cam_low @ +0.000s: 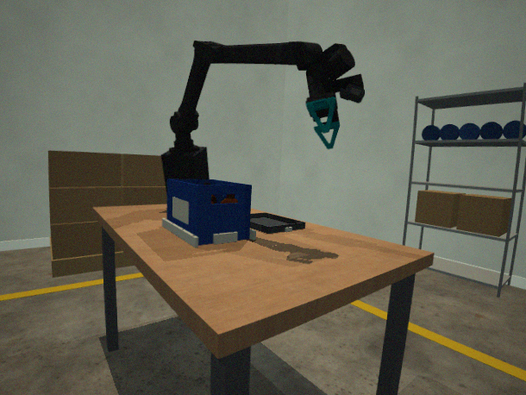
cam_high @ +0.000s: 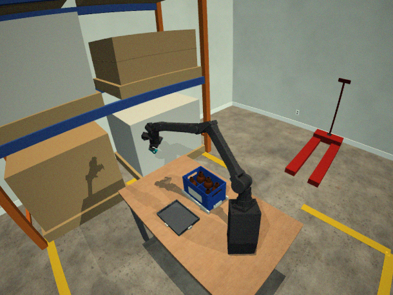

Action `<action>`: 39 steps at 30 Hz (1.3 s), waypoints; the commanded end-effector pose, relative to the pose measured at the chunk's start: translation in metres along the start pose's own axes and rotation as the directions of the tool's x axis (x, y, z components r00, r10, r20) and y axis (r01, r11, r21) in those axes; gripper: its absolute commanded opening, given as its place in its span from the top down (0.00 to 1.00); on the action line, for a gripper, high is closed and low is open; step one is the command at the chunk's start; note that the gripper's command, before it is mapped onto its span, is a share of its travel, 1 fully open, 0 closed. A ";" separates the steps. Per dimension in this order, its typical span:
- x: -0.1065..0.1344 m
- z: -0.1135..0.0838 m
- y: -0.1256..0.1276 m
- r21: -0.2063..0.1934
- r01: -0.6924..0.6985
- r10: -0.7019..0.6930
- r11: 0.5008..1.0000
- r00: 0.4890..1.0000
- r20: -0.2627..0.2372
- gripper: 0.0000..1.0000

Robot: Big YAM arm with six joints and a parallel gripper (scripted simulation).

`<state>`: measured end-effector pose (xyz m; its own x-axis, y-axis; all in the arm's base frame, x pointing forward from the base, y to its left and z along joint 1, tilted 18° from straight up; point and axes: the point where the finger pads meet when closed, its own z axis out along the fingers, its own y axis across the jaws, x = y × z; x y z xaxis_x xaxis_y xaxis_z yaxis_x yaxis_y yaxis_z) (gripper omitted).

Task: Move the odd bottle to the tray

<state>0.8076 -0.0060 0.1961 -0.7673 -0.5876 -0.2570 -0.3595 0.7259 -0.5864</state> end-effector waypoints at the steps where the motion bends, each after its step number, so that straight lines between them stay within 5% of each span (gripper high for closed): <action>1: -0.005 -0.009 -0.005 0.008 -0.005 0.004 1.000 1.000 0.014 0.00; 18: -0.012 -0.016 -0.014 0.022 -0.016 0.015 1.000 0.999 0.035 0.00; 24: 0.012 -0.019 -0.028 0.021 -0.012 0.011 1.000 1.000 0.023 0.00; 32: 0.105 -0.016 -0.031 -0.042 0.038 -0.040 0.998 0.998 -0.045 0.00; 34: 0.105 -0.016 -0.031 -0.042 0.038 -0.040 0.998 0.998 -0.045 0.00; 39: 0.202 -0.022 -0.015 -0.114 0.074 -0.086 0.991 0.991 -0.098 0.00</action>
<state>0.6812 -0.1018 0.1670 -0.8001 -0.5807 -0.1503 -0.4439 0.7417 -0.5028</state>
